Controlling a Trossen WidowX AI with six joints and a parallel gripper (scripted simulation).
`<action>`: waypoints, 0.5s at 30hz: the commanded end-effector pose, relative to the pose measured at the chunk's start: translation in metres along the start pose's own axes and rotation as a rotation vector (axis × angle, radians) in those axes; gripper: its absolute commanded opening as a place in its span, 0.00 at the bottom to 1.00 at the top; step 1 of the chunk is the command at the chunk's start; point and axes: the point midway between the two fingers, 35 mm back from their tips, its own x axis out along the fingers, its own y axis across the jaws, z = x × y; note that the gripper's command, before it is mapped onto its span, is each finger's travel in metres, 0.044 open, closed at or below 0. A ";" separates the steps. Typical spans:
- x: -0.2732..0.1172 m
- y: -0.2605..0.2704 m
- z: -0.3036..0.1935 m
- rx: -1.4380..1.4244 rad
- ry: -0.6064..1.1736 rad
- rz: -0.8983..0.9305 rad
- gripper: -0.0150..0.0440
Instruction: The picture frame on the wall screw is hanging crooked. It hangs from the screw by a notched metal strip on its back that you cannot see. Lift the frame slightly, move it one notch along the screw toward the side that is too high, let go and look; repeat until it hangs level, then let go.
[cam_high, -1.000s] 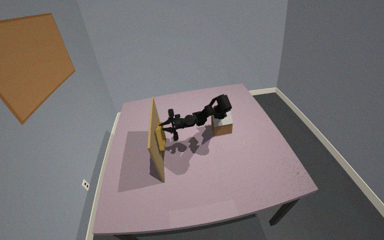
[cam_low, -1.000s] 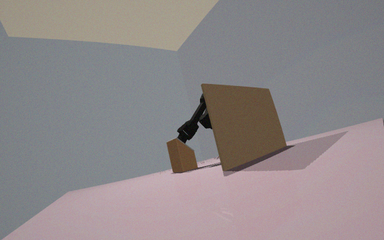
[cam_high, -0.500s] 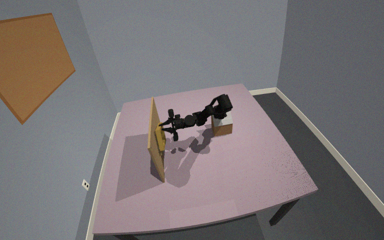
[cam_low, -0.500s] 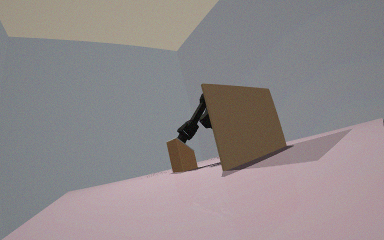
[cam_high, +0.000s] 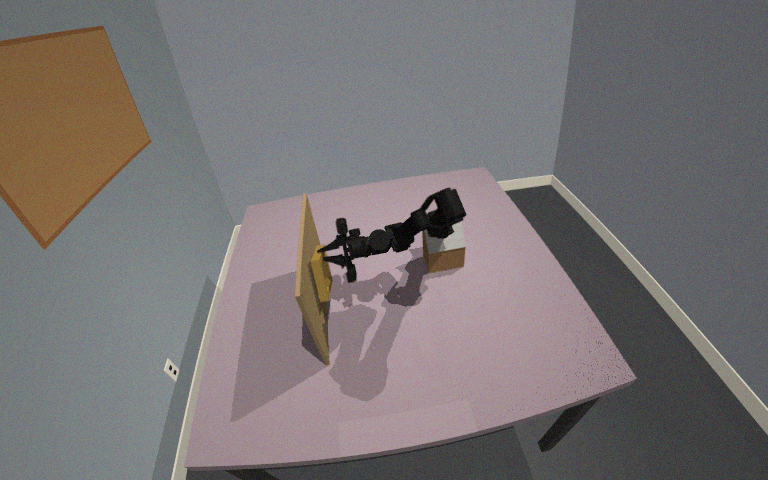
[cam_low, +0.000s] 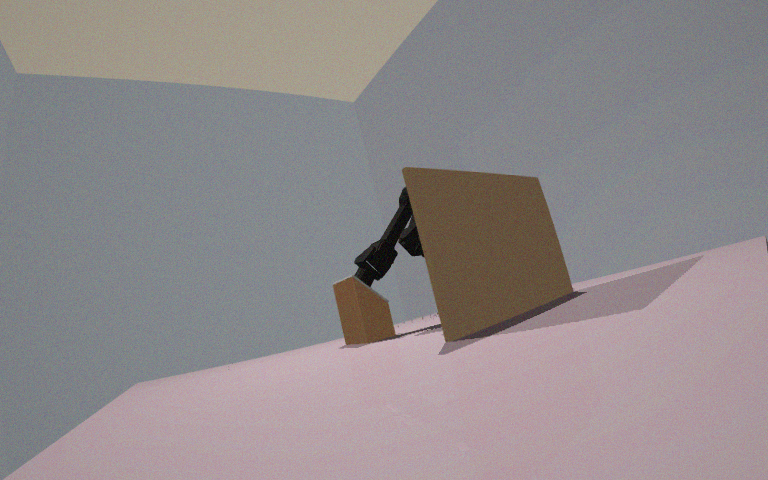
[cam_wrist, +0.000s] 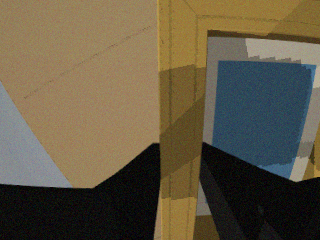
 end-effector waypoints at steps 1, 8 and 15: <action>0.001 0.002 -0.002 0.005 0.006 0.010 0.25; 0.001 0.001 -0.002 0.005 0.006 0.010 0.25; 0.001 -0.001 -0.001 0.005 0.006 0.010 0.25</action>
